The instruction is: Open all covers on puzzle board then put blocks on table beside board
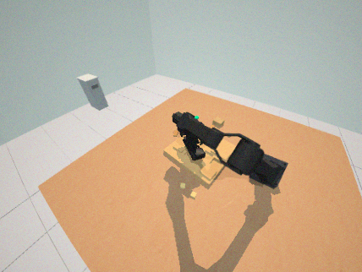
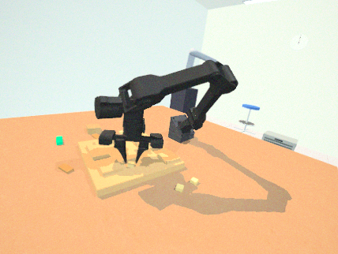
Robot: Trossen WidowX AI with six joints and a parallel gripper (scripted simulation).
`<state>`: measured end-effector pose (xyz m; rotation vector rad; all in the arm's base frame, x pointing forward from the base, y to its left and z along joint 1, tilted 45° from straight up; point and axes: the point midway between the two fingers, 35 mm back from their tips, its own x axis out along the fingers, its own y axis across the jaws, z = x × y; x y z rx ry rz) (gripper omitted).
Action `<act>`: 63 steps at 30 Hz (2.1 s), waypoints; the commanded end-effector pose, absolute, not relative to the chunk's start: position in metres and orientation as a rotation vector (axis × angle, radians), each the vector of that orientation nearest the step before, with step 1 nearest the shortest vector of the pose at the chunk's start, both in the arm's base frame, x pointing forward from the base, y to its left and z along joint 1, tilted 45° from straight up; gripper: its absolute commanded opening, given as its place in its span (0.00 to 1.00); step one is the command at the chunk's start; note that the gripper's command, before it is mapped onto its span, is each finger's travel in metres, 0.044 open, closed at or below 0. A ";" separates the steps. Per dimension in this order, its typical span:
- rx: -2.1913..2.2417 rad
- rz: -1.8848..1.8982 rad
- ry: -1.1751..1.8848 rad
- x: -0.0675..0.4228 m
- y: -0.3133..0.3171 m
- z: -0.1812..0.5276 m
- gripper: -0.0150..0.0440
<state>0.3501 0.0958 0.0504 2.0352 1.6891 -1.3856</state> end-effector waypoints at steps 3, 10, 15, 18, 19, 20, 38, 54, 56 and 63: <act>2.036 -1.387 1.697 0.349 0.102 0.046 0.50; 2.034 -1.386 1.691 0.349 0.100 0.046 0.49; 2.034 -1.386 1.691 0.349 0.100 0.046 0.43; 2.034 -1.386 1.691 0.349 0.100 0.046 0.40; 2.034 -1.386 1.691 0.349 0.100 0.046 0.39; 2.034 -1.386 1.691 0.349 0.100 0.046 0.39; 2.034 -1.388 1.691 0.351 0.087 0.058 0.39; 2.034 -1.389 1.693 0.352 0.072 0.073 0.39; 2.034 -1.389 1.694 0.352 0.070 0.075 0.39; 2.034 -1.389 1.693 0.353 0.061 0.084 0.39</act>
